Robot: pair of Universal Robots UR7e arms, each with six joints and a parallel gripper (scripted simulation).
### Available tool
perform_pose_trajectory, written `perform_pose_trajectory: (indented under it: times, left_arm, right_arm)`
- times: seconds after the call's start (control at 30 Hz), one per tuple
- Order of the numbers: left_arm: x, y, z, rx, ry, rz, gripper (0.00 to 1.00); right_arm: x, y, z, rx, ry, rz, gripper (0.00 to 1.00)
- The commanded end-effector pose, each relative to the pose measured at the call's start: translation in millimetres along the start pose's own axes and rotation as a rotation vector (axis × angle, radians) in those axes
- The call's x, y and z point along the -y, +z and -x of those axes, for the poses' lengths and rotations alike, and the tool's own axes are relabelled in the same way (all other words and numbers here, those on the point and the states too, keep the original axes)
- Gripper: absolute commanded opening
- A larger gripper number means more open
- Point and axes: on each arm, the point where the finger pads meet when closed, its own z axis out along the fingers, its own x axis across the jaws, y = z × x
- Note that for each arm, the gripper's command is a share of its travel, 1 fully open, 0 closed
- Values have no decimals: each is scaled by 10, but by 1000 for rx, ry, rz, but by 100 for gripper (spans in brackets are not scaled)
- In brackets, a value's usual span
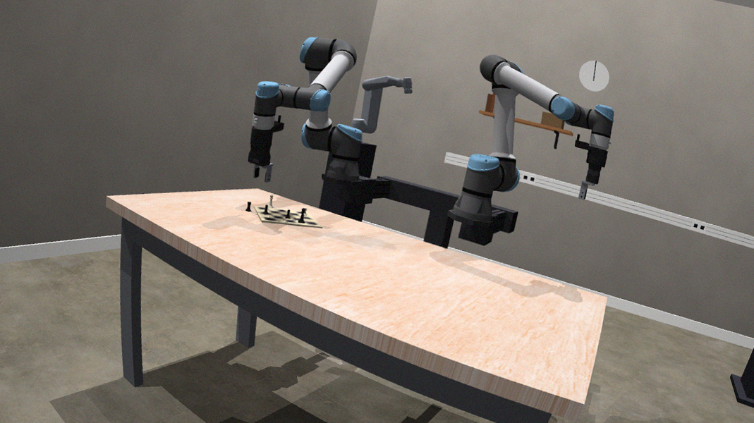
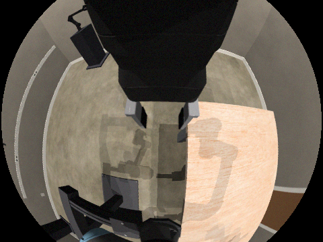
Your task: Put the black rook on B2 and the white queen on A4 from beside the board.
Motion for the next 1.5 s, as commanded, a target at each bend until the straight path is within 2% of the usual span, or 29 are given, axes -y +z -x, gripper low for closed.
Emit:
perform_pose_trajectory:
  times: [0.0, 0.13, 0.3, 1.1, 1.47]
  left_arm:
    - [-3, -5, 1, 0, 0, 1, 100]
    - [-3, -5, 1, 0, 0, 1, 100]
    - [-3, -5, 1, 0, 0, 1, 100]
    - [-3, -5, 1, 0, 0, 1, 100]
    - [-3, -5, 1, 0, 0, 1, 100]
  right_arm:
    - [85, -22, 311, -51, 106, 101, 100]
    - [151, -32, 467, -74, 161, 144, 100]
    - [200, -40, 569, -90, 197, 172, 100]
    - [212, -40, 594, -93, 202, 179, 100]
    - [221, -1, 596, -82, 86, 184, 100]
